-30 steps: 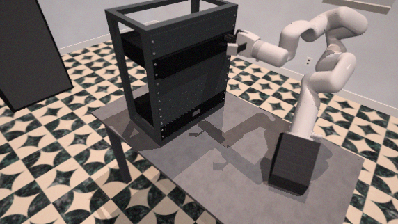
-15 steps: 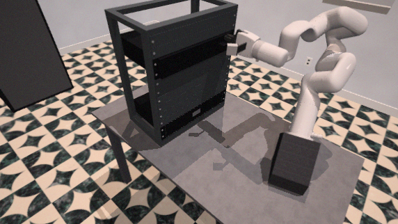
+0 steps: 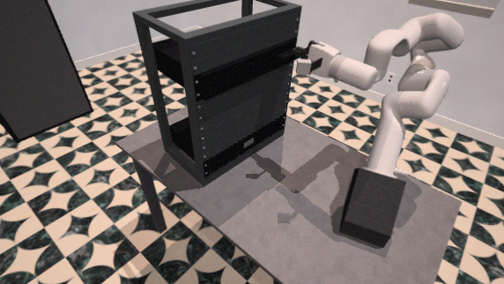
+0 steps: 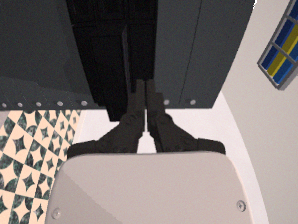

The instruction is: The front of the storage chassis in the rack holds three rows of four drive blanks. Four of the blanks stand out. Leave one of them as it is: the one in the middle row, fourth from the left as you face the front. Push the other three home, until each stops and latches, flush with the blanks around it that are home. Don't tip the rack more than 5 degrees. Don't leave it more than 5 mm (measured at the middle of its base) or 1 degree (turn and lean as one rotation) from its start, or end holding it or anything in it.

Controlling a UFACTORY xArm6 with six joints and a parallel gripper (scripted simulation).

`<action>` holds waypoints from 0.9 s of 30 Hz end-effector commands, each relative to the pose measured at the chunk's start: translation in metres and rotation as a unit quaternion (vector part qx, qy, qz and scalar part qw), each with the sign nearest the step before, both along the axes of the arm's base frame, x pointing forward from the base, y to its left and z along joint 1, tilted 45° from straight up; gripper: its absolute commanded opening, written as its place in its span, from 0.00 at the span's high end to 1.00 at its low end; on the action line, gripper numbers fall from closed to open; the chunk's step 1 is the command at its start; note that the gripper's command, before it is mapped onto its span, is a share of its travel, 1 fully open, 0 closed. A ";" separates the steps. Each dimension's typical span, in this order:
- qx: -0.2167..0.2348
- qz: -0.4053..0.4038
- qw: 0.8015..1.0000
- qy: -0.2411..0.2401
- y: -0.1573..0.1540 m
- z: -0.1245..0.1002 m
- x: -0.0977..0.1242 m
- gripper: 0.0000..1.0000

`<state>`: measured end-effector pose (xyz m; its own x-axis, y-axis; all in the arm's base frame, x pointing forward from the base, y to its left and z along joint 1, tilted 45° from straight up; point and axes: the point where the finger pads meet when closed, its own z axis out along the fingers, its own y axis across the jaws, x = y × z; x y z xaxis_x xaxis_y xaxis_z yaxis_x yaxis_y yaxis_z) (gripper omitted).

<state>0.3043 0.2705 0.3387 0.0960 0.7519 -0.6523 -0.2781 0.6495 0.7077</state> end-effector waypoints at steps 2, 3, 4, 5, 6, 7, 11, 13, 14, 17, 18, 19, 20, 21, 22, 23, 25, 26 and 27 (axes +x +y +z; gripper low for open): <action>0.002 -0.001 1.000 -0.001 -0.003 -0.007 -0.032 1.00; 0.002 -0.001 1.000 -0.001 -0.004 -0.008 -0.036 1.00; 0.002 -0.001 1.000 -0.001 -0.004 -0.009 -0.040 1.00; 0.002 -0.001 1.000 -0.001 -0.004 -0.010 -0.043 1.00; 0.002 -0.001 1.000 -0.001 -0.005 -0.011 -0.045 1.00; 0.002 -0.001 1.000 -0.001 -0.005 -0.011 -0.047 1.00; 0.002 -0.001 1.000 -0.001 -0.005 -0.012 -0.050 1.00; 0.002 -0.001 1.000 -0.001 -0.005 -0.012 -0.050 1.00; 0.002 -0.001 1.000 -0.001 -0.005 -0.012 -0.050 1.00; 0.002 -0.001 1.000 -0.001 -0.005 -0.012 -0.050 1.00; 0.002 -0.001 1.000 -0.001 -0.005 -0.012 -0.050 1.00; 0.002 -0.001 1.000 -0.001 -0.005 -0.012 -0.050 1.00; 0.002 -0.001 1.000 -0.001 -0.005 -0.012 -0.050 1.00; 0.002 -0.001 1.000 -0.001 -0.005 -0.012 -0.050 1.00; 0.002 -0.001 1.000 -0.001 -0.005 -0.012 -0.050 1.00; 0.002 -0.001 1.000 -0.001 -0.005 -0.012 -0.050 1.00; 0.002 -0.001 1.000 -0.001 -0.005 -0.012 -0.050 1.00; 0.002 -0.001 1.000 -0.001 -0.005 -0.012 -0.050 1.00; 0.002 -0.001 1.000 -0.001 -0.005 -0.012 -0.050 1.00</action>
<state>0.2541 0.2646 0.3256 0.0991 0.7530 -0.6506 -0.2771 0.6488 0.7087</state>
